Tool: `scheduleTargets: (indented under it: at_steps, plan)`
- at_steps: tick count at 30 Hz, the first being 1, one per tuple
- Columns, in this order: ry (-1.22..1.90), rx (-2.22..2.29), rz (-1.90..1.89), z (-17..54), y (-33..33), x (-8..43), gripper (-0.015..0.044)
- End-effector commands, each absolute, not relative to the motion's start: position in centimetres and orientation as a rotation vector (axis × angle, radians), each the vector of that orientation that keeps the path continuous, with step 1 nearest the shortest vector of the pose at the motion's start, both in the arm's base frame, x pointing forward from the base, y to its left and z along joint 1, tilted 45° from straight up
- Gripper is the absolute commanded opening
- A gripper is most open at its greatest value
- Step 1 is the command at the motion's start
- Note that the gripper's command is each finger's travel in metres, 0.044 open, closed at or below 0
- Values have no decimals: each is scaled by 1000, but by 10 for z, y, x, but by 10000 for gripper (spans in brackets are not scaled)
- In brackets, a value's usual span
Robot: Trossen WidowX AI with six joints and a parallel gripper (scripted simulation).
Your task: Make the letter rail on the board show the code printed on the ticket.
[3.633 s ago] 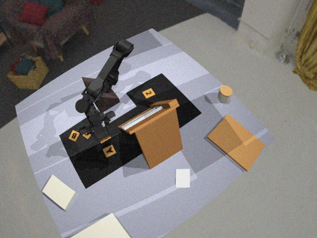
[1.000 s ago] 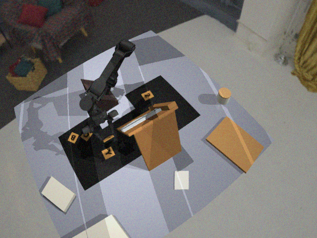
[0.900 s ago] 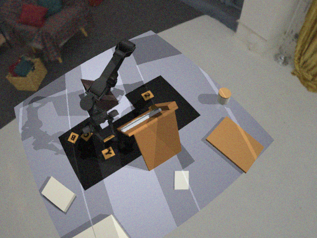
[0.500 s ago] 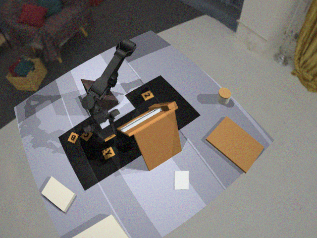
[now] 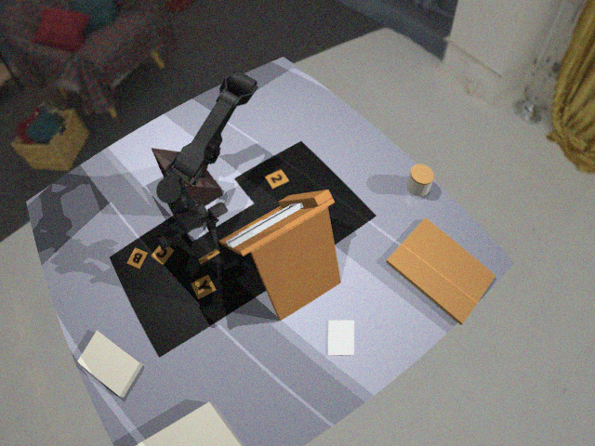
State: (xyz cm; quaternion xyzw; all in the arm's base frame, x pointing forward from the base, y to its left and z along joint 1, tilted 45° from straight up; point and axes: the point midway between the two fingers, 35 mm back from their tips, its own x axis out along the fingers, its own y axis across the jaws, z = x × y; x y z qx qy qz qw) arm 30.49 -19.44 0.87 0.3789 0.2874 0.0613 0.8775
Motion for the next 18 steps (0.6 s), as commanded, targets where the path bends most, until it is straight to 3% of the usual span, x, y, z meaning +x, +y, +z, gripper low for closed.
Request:
scheduleTargets:
  at_steps: [1,18]
  plan:
    - [595,784,123,13,-194,306,0]
    - [595,784,123,19,-188,307,0]
